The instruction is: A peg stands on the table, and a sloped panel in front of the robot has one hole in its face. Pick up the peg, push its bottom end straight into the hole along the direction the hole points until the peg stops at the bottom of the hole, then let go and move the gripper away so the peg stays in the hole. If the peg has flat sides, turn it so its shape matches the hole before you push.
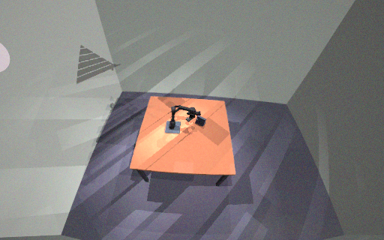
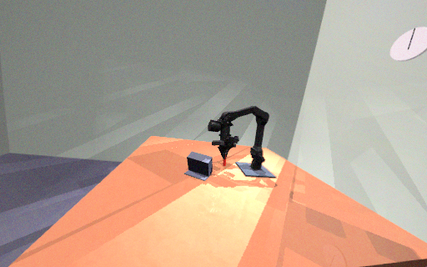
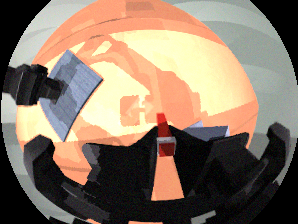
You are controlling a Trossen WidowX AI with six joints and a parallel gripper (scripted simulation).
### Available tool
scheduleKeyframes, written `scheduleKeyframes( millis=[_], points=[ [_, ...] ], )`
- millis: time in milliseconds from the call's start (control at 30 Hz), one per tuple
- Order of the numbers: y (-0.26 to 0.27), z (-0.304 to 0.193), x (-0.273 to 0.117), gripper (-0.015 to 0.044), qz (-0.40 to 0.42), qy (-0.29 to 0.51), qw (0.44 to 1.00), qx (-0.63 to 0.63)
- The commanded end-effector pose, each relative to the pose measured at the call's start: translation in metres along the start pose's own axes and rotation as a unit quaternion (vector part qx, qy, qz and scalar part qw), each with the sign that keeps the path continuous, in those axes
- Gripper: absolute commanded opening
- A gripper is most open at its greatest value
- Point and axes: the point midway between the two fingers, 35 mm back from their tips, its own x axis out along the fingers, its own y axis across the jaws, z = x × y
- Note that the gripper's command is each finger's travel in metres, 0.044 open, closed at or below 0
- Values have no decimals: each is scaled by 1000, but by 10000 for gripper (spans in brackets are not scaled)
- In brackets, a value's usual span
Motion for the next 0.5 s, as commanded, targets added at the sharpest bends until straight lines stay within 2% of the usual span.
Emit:
scheduleKeyframes(
  millis=[0, 467],
  points=[
    [2, -3, 3, 0, -8, -12, 1000, 23],
    [3, -15, 2, 0, -39, -39, 995, 83]
  ],
)
